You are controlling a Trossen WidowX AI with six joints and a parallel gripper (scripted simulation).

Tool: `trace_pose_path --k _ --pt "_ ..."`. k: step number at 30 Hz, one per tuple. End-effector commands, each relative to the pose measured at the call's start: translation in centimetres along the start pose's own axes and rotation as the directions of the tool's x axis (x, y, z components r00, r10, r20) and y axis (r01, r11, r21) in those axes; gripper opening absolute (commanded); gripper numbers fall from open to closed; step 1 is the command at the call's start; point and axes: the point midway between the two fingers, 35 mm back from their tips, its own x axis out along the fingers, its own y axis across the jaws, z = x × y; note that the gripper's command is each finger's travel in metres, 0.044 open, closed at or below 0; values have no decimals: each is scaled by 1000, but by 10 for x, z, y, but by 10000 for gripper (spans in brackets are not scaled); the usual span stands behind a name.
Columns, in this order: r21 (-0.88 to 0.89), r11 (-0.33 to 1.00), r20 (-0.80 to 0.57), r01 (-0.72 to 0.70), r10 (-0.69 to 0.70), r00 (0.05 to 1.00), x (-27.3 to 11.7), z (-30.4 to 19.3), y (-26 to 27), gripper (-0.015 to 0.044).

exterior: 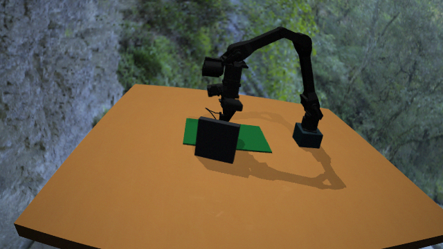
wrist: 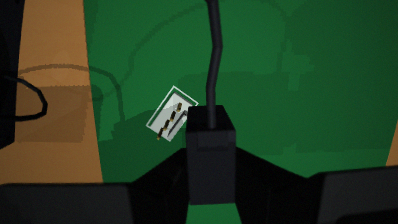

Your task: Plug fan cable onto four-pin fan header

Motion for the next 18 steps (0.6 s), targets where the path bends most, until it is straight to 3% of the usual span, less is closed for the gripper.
trace_pose_path --k 1,13,18 --pt "164 986 5 2 -3 1000 -2 3 5 0" --pt "550 835 5 -2 -1 1000 -1 5 21 0" --pt "620 784 5 -2 -1 1000 0 5 24 0"
